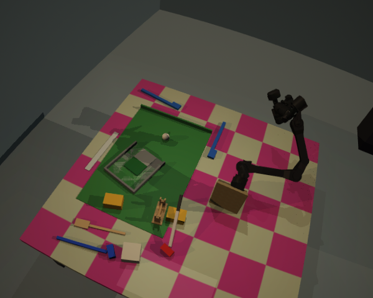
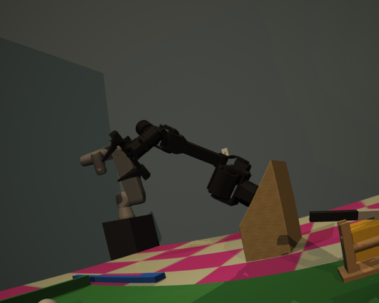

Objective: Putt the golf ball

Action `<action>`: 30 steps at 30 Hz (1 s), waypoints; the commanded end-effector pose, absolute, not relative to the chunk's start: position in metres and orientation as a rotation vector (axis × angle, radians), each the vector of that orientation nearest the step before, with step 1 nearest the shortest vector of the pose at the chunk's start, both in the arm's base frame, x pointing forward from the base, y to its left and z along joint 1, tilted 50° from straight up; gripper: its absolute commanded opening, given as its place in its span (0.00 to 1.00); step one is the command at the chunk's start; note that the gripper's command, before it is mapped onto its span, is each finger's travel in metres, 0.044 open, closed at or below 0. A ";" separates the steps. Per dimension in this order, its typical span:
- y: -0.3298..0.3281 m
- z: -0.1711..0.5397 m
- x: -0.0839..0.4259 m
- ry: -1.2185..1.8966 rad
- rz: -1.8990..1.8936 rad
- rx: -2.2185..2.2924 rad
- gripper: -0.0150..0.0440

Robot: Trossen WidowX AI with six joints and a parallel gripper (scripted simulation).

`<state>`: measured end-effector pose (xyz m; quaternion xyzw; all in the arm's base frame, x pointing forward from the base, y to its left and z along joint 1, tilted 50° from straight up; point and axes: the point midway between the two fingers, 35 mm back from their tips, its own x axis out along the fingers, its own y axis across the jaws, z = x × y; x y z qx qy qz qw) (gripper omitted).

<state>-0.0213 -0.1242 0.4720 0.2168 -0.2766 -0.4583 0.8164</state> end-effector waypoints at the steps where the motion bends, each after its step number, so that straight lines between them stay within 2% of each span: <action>1: -0.124 0.472 -0.020 -0.591 -0.974 0.465 0.98; 3: -0.122 0.474 -0.007 -0.593 -0.950 0.488 1.00; 10: -0.119 0.476 0.087 -0.434 -0.835 0.581 1.00; 13: -0.115 0.473 0.101 -0.372 -0.818 0.525 1.00; 20: -0.099 0.456 0.177 -0.201 -0.738 0.554 1.00; 30: -0.036 0.367 0.321 0.172 -0.679 0.662 1.00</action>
